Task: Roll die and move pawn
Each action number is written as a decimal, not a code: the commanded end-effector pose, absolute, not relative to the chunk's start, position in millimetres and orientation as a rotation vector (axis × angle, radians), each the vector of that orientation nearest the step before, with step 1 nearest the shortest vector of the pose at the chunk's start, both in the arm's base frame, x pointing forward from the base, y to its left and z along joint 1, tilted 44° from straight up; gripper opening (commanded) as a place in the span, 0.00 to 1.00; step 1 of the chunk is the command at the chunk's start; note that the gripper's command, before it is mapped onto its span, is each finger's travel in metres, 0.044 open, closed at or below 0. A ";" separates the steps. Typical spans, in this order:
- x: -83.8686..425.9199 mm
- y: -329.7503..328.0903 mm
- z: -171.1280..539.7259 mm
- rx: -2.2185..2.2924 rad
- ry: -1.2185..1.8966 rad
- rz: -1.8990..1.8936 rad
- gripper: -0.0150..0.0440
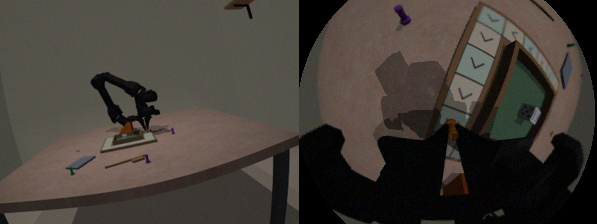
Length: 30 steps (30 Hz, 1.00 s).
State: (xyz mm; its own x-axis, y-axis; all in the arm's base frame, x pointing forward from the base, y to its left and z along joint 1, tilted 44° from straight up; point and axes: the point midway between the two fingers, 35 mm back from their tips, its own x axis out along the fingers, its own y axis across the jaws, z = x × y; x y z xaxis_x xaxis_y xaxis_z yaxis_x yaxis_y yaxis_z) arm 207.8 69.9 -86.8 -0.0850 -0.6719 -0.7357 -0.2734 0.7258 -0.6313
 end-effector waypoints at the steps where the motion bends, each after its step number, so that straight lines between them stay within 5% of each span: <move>1: 206.3 65.0 -90.2 -0.779 1.669 -0.392 0.25; 18: 211.5 103.0 -51.6 -0.778 1.670 -0.390 1.00; 30: 182.7 79.9 79.5 -0.565 1.571 -0.622 1.00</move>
State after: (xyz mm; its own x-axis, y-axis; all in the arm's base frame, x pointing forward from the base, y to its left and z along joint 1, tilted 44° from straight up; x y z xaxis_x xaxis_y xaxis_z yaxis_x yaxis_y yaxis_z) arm 195.7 89.8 48.2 -0.0788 -0.6786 -0.7302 -0.0726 0.7345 -0.6747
